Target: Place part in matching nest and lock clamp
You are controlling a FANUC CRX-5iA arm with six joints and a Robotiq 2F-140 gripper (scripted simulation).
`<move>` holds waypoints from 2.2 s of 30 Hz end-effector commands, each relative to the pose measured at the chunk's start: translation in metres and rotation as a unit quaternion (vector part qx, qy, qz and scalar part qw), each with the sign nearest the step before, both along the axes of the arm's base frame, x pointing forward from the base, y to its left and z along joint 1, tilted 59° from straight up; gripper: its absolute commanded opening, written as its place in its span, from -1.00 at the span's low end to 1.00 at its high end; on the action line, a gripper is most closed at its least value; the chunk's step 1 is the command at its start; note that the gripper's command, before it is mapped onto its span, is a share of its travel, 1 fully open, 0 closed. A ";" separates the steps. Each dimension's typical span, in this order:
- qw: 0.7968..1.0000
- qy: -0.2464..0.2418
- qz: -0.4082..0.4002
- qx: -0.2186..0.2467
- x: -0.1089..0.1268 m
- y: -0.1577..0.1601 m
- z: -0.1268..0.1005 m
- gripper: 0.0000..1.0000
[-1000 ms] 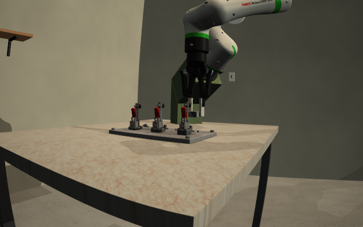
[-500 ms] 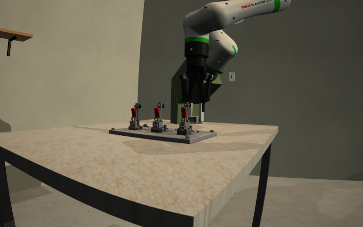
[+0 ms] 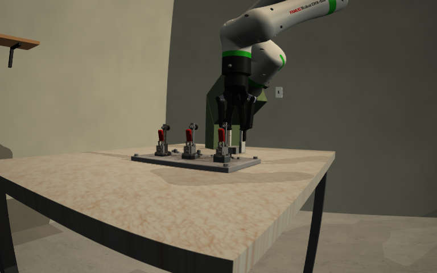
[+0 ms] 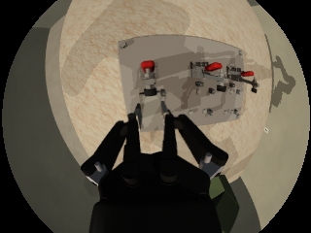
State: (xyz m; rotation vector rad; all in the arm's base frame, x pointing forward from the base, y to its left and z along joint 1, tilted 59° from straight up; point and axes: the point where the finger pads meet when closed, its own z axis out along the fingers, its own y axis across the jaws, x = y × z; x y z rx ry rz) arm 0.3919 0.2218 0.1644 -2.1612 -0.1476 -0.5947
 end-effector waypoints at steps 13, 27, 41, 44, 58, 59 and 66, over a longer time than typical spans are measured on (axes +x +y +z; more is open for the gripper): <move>1.000 0.000 0.000 0.000 0.003 0.006 -0.004 -1.00; 1.000 0.000 0.000 0.000 0.003 0.006 -0.004 -1.00; 1.000 0.000 0.000 0.000 0.005 0.007 -0.005 -1.00; 1.000 0.000 0.000 0.000 0.005 0.008 -0.006 -1.00; 1.000 0.000 0.000 0.000 0.006 0.009 -0.007 -1.00; 1.000 0.000 0.000 0.000 0.006 0.009 -0.007 -1.00; 1.000 0.000 0.000 0.000 0.006 0.009 -0.007 -1.00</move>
